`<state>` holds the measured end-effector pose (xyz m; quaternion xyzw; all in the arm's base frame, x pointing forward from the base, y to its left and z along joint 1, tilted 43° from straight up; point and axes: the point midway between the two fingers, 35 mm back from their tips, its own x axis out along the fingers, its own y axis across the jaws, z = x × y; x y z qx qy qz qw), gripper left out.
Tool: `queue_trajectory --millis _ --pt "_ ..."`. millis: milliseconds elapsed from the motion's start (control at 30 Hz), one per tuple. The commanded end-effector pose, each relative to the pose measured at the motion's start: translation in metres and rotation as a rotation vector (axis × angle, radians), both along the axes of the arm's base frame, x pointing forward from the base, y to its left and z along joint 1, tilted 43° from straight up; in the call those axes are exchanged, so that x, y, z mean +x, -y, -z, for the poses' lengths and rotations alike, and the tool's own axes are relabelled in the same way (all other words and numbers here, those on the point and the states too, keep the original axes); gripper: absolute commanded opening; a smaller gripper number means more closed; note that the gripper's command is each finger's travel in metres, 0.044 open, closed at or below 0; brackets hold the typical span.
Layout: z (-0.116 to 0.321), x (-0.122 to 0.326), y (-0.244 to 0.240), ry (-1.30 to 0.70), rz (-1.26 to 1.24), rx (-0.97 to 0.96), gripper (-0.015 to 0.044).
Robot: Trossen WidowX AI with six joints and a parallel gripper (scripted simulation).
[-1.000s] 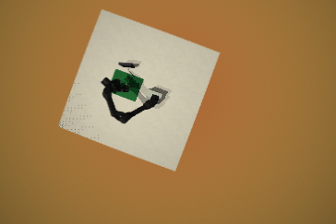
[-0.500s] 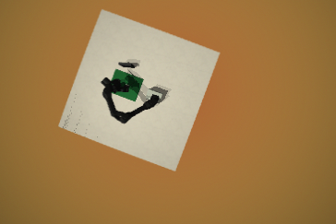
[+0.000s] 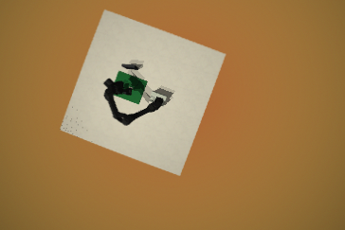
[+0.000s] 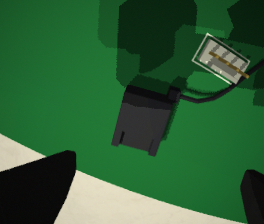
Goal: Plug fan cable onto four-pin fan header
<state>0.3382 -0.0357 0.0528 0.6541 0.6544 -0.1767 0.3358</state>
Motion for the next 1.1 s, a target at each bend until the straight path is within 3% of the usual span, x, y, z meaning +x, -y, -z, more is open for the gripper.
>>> queue_trajectory --millis 0,100,467,667,1067 --pt "-0.008 0.007 0.015 -0.086 0.083 0.137 0.0282" --pt "-0.010 0.008 0.018 -0.106 0.101 0.167 0.0210" --pt "-0.010 0.008 0.018 -0.106 0.101 0.167 0.0210" --pt "0.022 0.013 -0.012 -0.105 0.101 0.168 0.0210" --pt "0.032 0.015 -0.020 -0.105 0.101 0.168 0.0210"
